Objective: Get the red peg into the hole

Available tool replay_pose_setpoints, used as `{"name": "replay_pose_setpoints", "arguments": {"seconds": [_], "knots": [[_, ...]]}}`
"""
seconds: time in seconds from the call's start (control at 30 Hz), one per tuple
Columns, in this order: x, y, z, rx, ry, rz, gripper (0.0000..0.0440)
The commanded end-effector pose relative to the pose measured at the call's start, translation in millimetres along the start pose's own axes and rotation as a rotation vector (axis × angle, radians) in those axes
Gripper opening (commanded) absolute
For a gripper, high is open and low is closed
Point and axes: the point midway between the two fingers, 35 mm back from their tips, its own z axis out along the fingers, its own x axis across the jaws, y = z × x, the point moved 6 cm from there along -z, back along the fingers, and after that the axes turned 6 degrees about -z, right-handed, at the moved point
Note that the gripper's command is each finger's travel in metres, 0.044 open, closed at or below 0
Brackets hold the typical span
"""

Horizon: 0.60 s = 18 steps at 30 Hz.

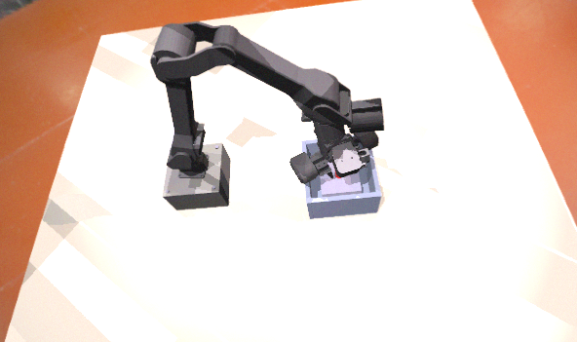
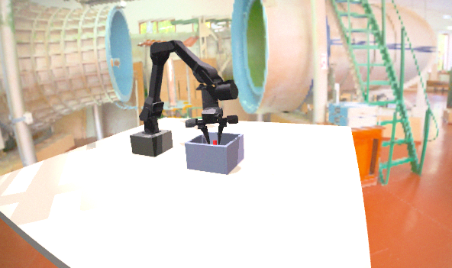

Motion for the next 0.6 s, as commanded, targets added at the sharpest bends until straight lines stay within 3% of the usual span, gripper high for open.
{"name": "replay_pose_setpoints", "arguments": {"seconds": [0.0,0.4,0.57], "knots": [[6.2,8.4,1.1,-0.004,0.009,-0.009,0.0212],[21.9,41.0,0.1,-0.042,0.033,-0.032,0.044],[24.4,57.8,-3.5,-0.083,0.056,-0.017,0.044]]}}
